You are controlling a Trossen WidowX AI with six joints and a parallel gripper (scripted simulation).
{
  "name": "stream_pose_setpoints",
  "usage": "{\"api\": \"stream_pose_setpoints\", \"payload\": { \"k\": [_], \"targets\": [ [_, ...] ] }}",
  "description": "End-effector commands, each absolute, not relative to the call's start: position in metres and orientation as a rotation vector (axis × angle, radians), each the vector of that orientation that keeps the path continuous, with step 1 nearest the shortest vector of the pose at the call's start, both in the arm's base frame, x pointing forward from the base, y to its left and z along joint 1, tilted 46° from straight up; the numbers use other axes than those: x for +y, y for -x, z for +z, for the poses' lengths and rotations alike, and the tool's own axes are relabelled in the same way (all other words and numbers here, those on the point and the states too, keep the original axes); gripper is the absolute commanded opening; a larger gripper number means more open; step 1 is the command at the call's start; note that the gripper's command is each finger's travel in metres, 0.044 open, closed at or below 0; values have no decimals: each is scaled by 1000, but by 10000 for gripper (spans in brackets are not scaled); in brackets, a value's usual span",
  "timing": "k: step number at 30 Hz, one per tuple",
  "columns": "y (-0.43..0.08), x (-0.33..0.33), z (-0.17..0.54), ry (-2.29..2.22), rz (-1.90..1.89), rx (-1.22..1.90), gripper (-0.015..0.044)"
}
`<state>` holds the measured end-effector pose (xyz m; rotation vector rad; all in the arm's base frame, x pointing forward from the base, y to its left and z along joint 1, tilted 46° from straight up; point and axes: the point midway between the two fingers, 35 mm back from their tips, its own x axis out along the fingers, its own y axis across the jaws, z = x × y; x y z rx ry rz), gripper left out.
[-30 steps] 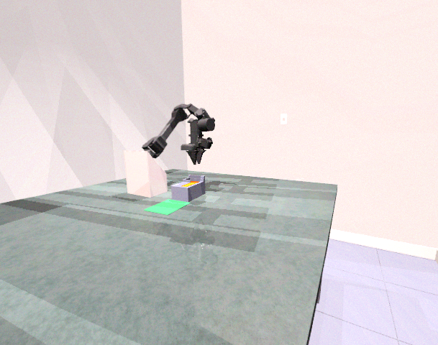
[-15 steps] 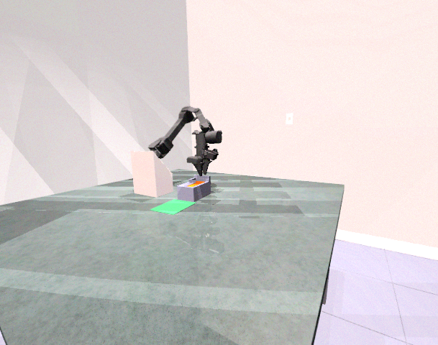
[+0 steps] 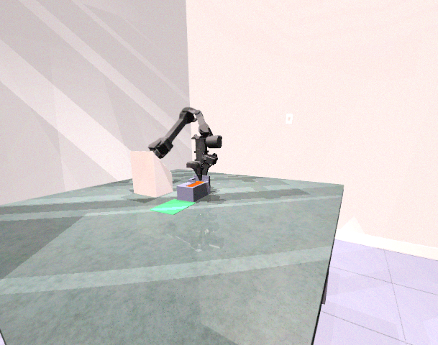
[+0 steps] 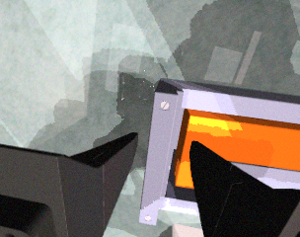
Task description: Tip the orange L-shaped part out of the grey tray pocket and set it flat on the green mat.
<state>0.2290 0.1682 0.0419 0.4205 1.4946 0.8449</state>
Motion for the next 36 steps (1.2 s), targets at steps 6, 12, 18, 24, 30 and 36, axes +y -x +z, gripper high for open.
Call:
{"api": "stream_pose_setpoints", "payload": {
  "k": [6, 12, 18, 24, 30, 36],
  "targets": [
    [-224, 179, 30, -428, 844, 1507, 180],
    [-223, 186, 23, -429, 845, 1507, 180],
    [-221, 191, 18, -430, 846, 1507, 180],
    [-221, 191, 18, -430, 846, 1507, 180],
    [-221, 191, 18, -430, 846, 1507, 180],
    [-224, 192, 21, -427, 855, 1494, 180]
  ]
}}
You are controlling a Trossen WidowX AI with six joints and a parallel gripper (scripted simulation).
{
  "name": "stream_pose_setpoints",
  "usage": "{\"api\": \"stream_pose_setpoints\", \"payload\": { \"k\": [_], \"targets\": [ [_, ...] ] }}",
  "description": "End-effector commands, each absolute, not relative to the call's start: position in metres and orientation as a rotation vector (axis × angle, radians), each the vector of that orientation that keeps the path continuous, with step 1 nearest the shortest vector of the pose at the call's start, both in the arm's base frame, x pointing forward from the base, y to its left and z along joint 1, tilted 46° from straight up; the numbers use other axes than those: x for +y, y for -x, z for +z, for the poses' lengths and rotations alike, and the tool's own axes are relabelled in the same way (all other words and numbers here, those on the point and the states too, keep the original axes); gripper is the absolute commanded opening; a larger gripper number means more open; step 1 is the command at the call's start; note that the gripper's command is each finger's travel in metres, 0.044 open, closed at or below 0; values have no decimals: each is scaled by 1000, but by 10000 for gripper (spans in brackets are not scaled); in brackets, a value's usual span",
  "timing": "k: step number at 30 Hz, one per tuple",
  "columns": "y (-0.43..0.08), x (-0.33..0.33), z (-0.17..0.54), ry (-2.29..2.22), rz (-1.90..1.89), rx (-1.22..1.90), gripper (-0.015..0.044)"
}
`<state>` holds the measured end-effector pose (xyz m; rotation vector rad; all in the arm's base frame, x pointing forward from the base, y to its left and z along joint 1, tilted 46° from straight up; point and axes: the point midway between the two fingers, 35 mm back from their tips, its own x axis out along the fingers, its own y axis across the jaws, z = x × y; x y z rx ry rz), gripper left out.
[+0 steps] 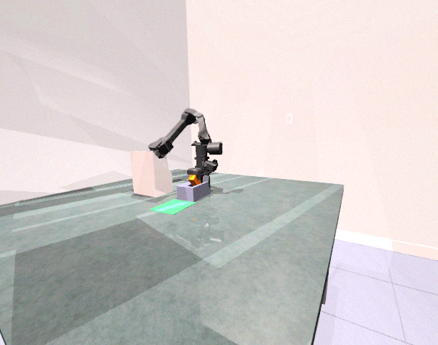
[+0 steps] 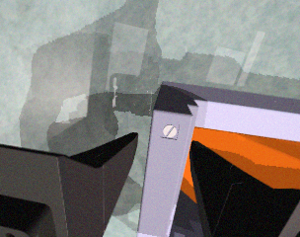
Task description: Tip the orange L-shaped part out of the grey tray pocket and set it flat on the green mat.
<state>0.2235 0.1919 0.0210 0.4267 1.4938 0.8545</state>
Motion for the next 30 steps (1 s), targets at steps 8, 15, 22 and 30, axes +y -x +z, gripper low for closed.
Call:
{"api": "stream_pose_setpoints", "payload": {
  "k": [8, 15, 22, 30],
  "targets": [
    [-221, 190, 34, -429, 847, 1505, 180],
    [-225, 178, 43, -425, 841, 1507, 180],
    [-237, 114, 92, -425, 841, 1508, 180],
    [-237, 112, 94, -426, 842, 1508, 180]
  ]
}}
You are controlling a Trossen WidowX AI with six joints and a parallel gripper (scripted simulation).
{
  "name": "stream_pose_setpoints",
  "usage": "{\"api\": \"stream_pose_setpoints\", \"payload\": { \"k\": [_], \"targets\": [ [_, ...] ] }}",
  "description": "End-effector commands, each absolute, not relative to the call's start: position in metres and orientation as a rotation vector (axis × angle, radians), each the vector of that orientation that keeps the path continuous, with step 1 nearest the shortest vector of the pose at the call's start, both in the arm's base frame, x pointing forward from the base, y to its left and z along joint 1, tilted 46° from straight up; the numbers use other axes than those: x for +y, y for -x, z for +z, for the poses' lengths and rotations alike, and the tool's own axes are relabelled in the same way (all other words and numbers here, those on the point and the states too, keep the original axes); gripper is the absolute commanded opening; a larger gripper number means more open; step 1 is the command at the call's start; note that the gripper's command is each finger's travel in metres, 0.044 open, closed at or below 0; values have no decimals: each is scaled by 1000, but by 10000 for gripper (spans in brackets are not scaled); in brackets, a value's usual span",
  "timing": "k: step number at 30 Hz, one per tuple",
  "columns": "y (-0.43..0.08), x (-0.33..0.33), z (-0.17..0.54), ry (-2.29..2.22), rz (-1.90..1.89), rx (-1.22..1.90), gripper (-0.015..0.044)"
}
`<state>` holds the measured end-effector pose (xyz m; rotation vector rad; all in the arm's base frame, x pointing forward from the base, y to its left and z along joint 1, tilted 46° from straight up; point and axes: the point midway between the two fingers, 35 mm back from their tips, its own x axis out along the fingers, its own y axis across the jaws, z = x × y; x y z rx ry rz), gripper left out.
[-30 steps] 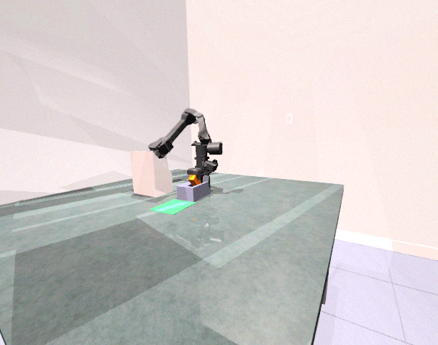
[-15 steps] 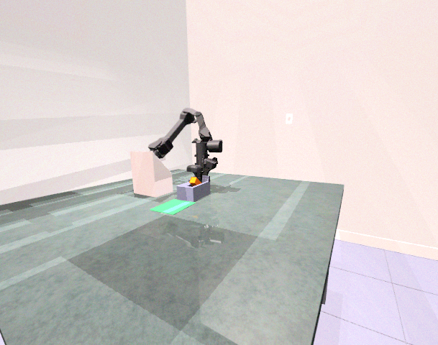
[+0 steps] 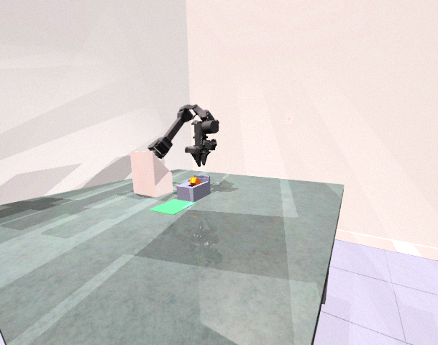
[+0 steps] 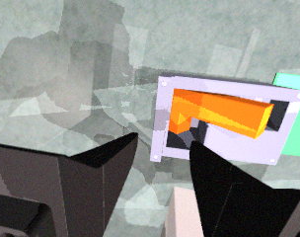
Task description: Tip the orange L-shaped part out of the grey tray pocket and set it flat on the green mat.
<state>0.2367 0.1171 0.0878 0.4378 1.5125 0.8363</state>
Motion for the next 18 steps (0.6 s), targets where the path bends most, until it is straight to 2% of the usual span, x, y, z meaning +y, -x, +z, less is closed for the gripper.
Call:
{"api": "stream_pose_setpoints", "payload": {
  "k": [1, 18],
  "targets": [
    [-237, 112, 94, -426, 842, 1508, 180],
    [-236, 115, 91, -436, 841, 1514, 180]
  ]
}}
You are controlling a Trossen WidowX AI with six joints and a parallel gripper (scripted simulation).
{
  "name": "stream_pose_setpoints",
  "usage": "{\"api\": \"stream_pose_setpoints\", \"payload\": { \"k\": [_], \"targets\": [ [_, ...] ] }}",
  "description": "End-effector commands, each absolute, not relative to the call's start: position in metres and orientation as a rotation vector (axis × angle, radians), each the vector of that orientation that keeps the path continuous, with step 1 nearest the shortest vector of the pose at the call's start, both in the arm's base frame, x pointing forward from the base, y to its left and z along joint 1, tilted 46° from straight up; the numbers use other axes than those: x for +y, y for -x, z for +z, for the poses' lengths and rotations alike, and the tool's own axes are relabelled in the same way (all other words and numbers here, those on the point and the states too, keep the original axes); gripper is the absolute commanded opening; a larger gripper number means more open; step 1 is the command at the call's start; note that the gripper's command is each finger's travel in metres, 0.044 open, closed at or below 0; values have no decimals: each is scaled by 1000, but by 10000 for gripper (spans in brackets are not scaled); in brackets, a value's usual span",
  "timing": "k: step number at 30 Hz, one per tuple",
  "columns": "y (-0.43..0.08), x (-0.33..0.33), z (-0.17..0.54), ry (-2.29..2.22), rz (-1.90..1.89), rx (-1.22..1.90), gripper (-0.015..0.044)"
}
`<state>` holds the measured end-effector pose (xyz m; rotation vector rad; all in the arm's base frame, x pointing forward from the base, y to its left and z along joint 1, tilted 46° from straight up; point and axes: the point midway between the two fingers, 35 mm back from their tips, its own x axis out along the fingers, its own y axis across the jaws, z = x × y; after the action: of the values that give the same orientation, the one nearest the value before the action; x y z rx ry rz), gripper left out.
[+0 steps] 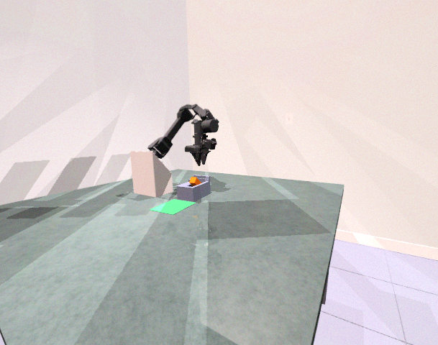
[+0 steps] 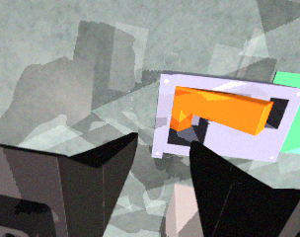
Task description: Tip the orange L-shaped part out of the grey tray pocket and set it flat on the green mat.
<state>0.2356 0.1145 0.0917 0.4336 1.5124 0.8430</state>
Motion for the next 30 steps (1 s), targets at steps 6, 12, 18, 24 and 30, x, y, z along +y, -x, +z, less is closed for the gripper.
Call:
{"api": "stream_pose_setpoints", "payload": {
  "k": [6, 12, 18, 24, 30],
  "targets": [
    [-236, 115, 91, -436, 841, 1514, 180],
    [-237, 113, 90, -475, 800, 1540, 232],
    [-249, 96, 73, -856, 376, 1747, 280],
    [-261, 74, 49, -1334, -257, 1895, 280],
    [-264, 64, 39, -1519, -543, 1910, 280]
  ]
}}
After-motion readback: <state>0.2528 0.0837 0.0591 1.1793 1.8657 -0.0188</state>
